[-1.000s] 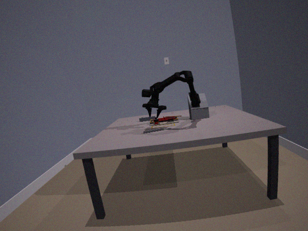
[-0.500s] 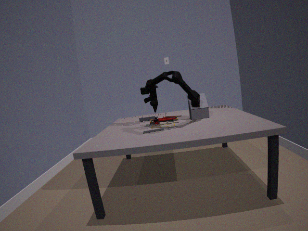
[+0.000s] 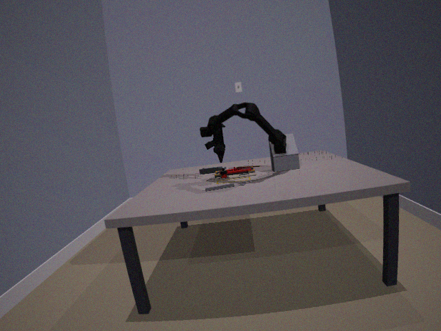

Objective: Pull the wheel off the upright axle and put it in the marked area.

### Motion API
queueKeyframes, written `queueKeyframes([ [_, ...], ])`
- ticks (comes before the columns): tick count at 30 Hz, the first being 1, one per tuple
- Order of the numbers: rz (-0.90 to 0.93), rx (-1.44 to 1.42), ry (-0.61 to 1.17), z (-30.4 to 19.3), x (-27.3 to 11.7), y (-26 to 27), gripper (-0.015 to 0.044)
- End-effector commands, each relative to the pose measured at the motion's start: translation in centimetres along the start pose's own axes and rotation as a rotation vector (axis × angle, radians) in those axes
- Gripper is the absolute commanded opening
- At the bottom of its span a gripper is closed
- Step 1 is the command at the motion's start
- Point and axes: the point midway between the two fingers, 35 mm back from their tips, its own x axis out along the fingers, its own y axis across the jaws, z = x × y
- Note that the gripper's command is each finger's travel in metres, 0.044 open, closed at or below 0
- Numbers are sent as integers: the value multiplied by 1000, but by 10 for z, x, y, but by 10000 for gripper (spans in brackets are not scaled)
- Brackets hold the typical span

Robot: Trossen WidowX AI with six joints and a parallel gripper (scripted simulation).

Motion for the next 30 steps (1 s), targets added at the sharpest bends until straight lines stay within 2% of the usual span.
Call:
queueKeyframes([
  [1, 6, 6, 14, -2, 27, 1, 300],
  [7, 10, 6, 15, -5, 64, 4, 300],
  [13, 10, 6, 15, -6, 65, 4, 300],
  [17, 7, 0, 17, -5, 61, 4, 195],
  [25, 7, 0, 17, -5, 61, 4, 142],
  [30, 7, 1, 17, -5, 61, 4, 10],
])
